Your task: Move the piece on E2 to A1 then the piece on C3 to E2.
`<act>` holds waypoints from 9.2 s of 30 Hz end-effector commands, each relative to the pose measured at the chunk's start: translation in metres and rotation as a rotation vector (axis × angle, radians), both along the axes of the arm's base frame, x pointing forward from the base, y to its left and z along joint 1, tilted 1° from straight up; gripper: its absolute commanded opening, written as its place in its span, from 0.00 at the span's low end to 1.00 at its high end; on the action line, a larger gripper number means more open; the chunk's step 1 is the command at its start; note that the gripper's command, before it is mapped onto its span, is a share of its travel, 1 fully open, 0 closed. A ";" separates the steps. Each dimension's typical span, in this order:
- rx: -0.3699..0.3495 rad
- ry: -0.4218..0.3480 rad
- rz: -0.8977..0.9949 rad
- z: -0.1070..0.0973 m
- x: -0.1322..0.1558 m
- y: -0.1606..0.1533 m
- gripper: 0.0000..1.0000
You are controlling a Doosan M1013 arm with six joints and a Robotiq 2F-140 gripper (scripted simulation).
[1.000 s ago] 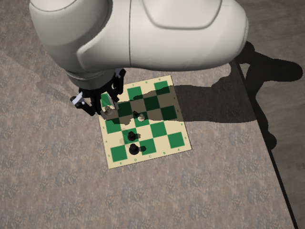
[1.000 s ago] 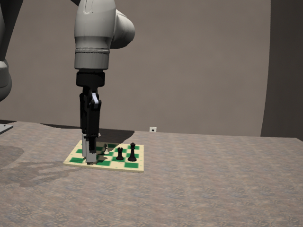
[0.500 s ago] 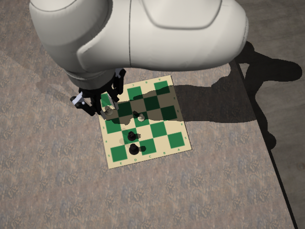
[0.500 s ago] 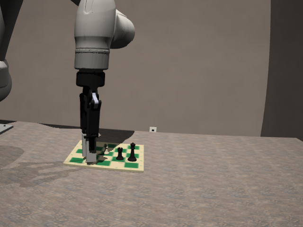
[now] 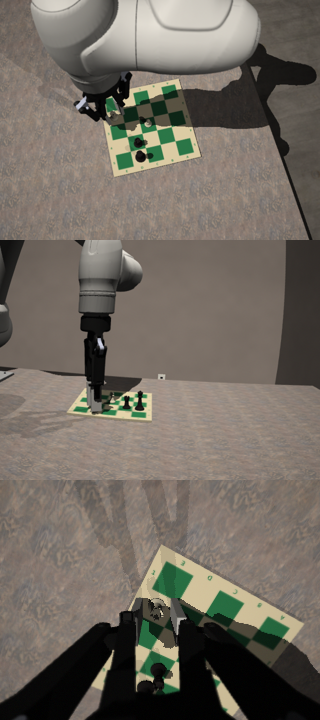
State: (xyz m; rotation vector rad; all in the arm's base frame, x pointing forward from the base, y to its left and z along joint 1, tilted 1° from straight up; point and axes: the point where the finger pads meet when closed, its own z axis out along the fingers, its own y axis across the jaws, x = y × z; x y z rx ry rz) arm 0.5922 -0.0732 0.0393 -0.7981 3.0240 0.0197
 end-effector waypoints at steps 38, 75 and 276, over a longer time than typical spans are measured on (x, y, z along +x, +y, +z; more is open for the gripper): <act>0.000 0.000 0.000 0.001 0.000 0.000 0.00; -0.001 -0.002 0.126 0.101 -0.014 0.062 0.00; -0.003 -0.005 0.318 0.072 -0.044 0.153 0.22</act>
